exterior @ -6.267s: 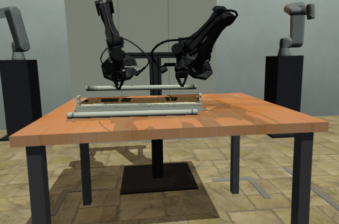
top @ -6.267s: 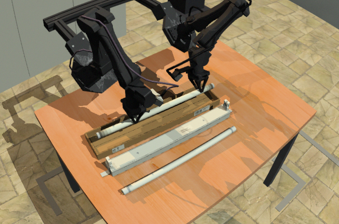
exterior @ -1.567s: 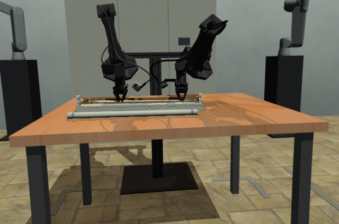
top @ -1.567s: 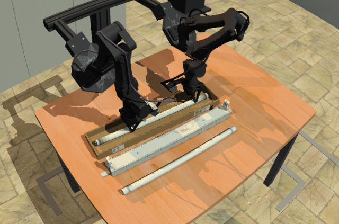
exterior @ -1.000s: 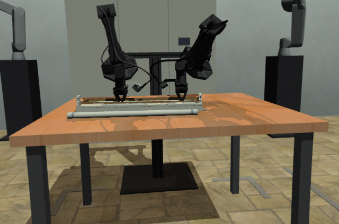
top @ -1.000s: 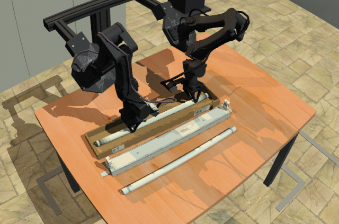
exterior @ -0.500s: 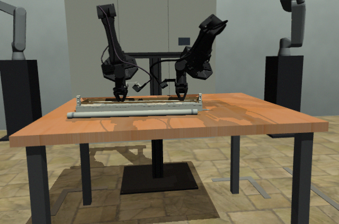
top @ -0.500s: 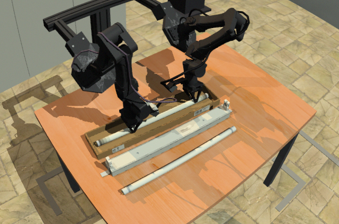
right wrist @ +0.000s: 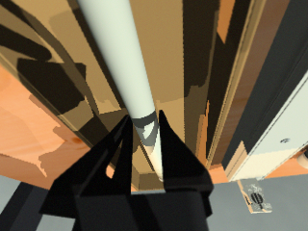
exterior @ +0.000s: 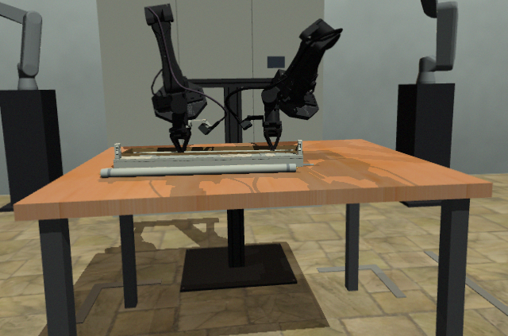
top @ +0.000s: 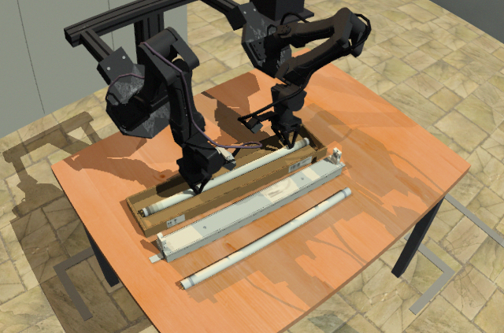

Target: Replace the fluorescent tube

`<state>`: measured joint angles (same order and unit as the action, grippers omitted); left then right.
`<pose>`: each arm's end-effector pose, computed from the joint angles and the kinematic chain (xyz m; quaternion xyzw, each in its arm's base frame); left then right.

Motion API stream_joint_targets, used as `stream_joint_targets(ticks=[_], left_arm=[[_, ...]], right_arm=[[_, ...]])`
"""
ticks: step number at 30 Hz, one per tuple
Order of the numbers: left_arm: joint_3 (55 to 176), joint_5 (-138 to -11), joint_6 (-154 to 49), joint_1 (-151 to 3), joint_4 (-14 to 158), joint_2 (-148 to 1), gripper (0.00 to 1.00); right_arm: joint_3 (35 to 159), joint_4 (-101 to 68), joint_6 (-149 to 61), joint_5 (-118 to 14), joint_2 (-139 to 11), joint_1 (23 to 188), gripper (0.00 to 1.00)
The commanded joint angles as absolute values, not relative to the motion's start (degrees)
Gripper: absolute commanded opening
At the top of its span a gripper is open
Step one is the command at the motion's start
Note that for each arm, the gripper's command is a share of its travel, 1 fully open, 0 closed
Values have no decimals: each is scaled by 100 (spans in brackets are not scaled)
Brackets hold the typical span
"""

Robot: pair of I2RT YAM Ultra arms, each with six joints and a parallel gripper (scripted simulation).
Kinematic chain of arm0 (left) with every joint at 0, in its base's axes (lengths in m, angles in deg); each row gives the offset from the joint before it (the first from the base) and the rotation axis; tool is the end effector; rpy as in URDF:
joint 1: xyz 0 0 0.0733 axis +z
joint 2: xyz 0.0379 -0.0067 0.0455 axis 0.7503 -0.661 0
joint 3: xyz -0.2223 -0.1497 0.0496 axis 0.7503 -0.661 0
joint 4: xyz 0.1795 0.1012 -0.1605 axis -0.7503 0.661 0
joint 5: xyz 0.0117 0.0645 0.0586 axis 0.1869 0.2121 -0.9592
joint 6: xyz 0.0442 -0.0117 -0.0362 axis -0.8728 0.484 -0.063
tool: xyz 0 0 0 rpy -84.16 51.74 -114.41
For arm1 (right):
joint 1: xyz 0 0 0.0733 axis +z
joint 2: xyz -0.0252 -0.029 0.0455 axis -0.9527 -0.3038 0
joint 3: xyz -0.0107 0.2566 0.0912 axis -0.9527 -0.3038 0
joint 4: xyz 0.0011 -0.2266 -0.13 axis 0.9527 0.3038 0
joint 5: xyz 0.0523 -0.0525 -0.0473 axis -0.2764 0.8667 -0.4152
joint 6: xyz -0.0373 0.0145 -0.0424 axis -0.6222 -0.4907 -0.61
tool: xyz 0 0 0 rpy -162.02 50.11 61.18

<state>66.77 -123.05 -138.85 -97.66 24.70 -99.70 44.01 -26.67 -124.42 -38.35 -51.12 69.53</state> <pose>0.1963 -0.1785 0.0598 0.7079 0.4775 0.4547 0.2533 0.2111 -0.0162 0.1327 -0.5551 0.7389 -0.3062 0.2284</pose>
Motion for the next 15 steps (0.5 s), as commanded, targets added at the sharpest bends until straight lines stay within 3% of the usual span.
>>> stream_joint_targets(ticks=[1, 9, 15], left_arm=[[6530, -12559, -13563, -10111, 2994, -9604, 32], [6347, -12898, -13010, -10617, 3911, -8922, 32], [6288, -12746, -13054, -10641, 3800, -9024, 32]], right_arm=[[4528, -2019, -12331, -3766, -4544, 7081, 32], [4492, -981, -12203, -3630, -3517, 7261, 32], [4280, -1142, -12230, -3805, -3461, 7281, 32]])
